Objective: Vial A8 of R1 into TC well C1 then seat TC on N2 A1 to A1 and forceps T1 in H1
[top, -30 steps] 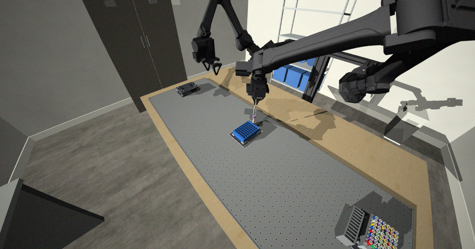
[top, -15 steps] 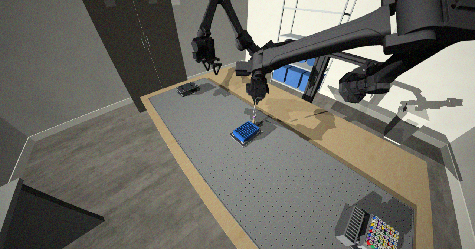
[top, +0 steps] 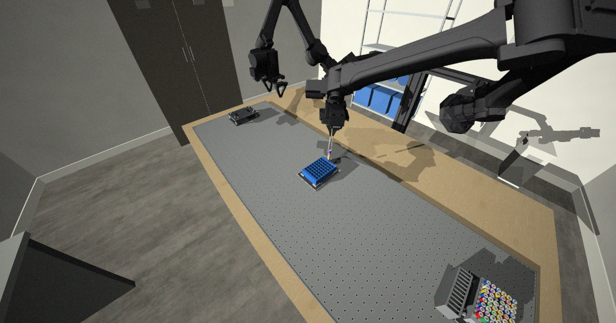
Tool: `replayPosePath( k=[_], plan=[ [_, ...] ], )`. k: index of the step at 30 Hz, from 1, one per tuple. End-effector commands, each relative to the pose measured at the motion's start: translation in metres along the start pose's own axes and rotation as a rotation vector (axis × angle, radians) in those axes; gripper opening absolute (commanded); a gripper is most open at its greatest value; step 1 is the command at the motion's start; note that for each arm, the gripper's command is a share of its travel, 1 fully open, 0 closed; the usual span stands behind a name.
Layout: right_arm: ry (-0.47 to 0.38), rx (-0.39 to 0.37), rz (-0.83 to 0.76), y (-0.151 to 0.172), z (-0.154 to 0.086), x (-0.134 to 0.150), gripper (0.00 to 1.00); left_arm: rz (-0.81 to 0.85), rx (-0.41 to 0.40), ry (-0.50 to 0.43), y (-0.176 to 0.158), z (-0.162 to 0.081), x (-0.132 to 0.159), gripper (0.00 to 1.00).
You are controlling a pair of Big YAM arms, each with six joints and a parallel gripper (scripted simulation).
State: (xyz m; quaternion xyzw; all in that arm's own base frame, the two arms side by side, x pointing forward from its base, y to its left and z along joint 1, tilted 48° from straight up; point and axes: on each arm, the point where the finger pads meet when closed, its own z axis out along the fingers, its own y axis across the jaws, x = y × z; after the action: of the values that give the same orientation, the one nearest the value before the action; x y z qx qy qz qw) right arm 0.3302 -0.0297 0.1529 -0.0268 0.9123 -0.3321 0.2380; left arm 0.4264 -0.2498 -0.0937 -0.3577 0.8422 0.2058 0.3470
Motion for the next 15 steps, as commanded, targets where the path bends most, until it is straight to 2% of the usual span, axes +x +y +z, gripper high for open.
replayPosePath(
  k=[1,15],
  plan=[
    [-0.012,-0.001,0.017,-0.0027,-0.0041,-0.0078,1.0,0.003,-0.011,-0.002,0.0007,0.0027,-0.0045,0.09],
    [-0.012,-0.001,0.017,-0.0027,-0.0041,-0.0078,1.0,0.008,-0.019,-0.002,0.0028,0.0064,-0.0049,0.09]
  ],
)
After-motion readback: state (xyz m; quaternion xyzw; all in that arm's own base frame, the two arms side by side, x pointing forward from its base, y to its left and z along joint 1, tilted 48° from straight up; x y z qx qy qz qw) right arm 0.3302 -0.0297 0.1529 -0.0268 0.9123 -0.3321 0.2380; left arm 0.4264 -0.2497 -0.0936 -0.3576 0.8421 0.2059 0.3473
